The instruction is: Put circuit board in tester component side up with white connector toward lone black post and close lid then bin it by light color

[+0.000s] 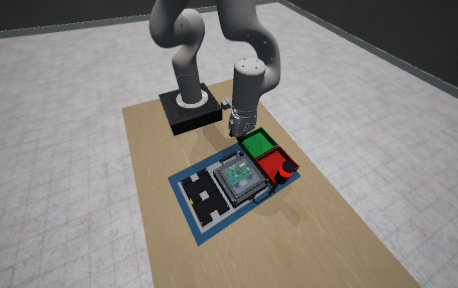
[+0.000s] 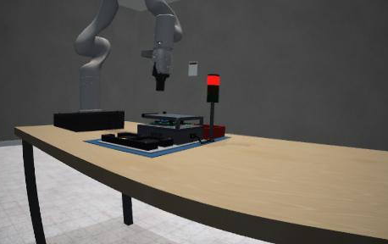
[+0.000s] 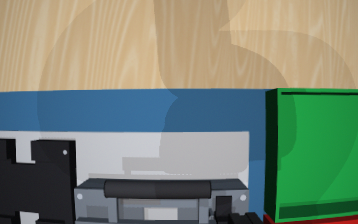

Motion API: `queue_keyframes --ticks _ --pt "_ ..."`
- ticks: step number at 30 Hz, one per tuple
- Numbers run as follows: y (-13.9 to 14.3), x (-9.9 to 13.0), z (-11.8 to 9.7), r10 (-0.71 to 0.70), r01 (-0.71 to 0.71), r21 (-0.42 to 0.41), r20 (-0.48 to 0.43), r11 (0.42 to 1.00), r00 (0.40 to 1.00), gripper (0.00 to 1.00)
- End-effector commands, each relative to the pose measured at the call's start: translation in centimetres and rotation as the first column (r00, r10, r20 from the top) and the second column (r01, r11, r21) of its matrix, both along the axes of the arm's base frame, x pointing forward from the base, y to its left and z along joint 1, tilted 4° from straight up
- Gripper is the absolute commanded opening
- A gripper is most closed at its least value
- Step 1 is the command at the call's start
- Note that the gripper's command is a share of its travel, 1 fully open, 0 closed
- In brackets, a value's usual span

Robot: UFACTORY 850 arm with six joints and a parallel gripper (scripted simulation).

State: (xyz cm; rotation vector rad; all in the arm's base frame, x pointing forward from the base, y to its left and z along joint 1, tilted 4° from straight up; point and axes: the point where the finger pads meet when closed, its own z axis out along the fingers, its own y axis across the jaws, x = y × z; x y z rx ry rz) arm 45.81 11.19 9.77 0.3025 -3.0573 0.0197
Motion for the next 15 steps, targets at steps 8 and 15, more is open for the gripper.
queue_keyframes --ticks 8,15 --pt "1.2 0.0 0.0 -0.001 0.001 -0.001 0.002 1.0 1.0 0.0" --pt "1.2 -0.2 -1.9 -0.001 0.001 -0.001 0.002 1.0 1.0 0.0"
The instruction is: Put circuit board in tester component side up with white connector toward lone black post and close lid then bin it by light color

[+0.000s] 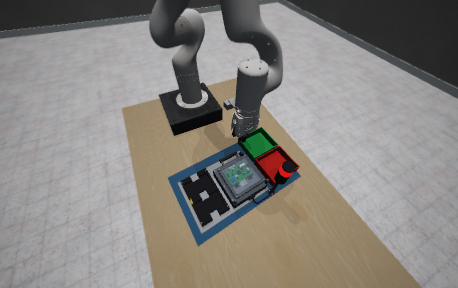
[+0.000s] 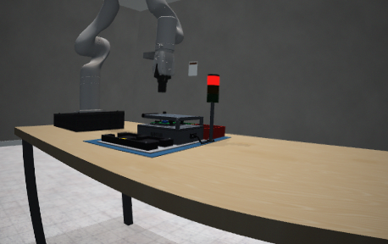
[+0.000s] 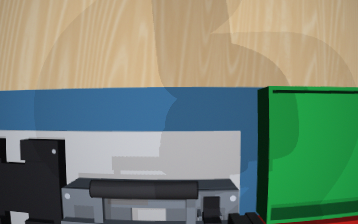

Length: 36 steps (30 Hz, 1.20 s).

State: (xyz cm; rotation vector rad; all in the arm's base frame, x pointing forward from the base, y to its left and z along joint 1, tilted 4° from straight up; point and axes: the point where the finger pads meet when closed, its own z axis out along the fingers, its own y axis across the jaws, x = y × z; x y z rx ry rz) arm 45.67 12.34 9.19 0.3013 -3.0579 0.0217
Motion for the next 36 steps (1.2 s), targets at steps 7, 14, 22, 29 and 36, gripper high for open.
queue_keyframes --ticks 7,14,22,29,36 --pt "0.0 -0.2 -3.7 0.0 0.0 0.0 0.001 1.0 1.0 0.0" --pt "-0.1 -0.3 -6.0 0.0 0.0 0.0 0.001 1.0 1.0 0.0" --pt "-0.1 -0.3 -6.4 0.0 0.0 0.0 0.001 1.0 1.0 0.0" --pt "-0.1 -0.3 -6.4 0.0 0.0 0.0 0.001 1.0 1.0 0.0" --pt "-0.1 -0.4 -7.2 0.0 0.0 0.0 0.001 1.0 1.0 0.0"
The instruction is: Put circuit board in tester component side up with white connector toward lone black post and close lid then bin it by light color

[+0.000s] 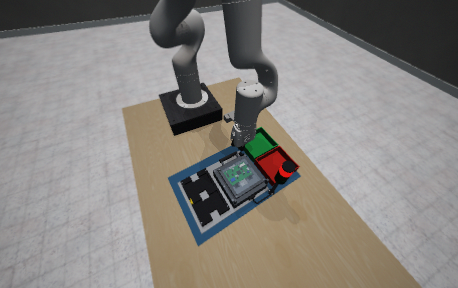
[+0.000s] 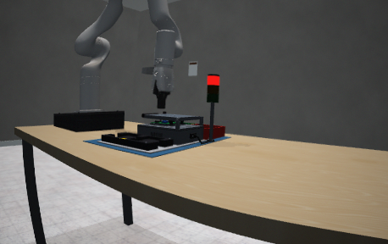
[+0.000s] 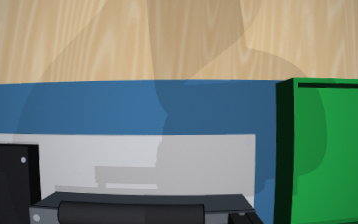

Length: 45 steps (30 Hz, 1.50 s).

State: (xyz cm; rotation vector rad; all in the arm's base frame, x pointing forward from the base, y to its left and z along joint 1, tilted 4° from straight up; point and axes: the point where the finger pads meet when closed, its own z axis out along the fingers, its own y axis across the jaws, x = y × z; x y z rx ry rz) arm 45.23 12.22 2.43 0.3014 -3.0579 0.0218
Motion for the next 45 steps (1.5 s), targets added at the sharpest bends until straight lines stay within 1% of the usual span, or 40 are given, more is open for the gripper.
queue_keyframes --ticks 1,7,11,45 --pt "0.0 0.1 -0.5 0.0 0.0 0.0 0.001 1.0 1.0 0.0" --pt "0.0 0.0 -1.7 0.0 0.0 0.0 0.001 1.0 1.0 0.0" --pt "0.0 0.0 -2.2 0.0 0.0 0.0 0.001 1.0 1.0 0.0" --pt "0.0 0.0 -2.5 0.0 0.0 0.0 0.001 1.0 1.0 0.0"
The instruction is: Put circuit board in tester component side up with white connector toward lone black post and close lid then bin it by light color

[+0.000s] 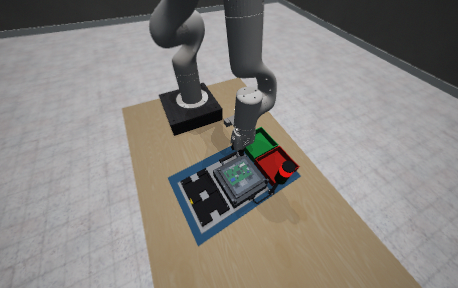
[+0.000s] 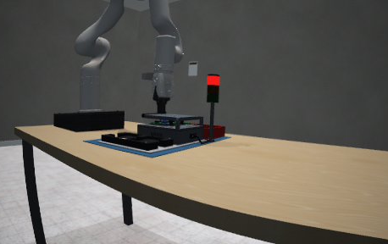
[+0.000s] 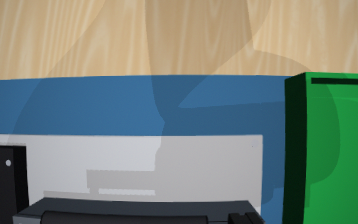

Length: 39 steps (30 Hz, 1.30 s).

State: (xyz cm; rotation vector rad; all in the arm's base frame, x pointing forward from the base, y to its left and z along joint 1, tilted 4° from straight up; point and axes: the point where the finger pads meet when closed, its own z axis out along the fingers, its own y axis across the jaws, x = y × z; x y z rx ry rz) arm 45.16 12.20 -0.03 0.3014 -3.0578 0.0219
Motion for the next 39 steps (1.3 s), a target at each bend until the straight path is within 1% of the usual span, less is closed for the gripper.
queue_keyframes --ticks 1,28,32,39 --pt "0.0 0.1 0.0 0.0 0.0 0.0 0.002 1.0 1.0 0.0" --pt "0.0 0.1 -0.2 0.0 0.0 0.0 0.002 1.0 1.0 0.0" --pt "0.0 0.1 1.0 0.0 0.0 0.0 0.002 1.0 1.0 0.0" --pt "0.1 0.4 5.0 0.0 0.0 0.0 0.002 1.0 1.0 0.0"
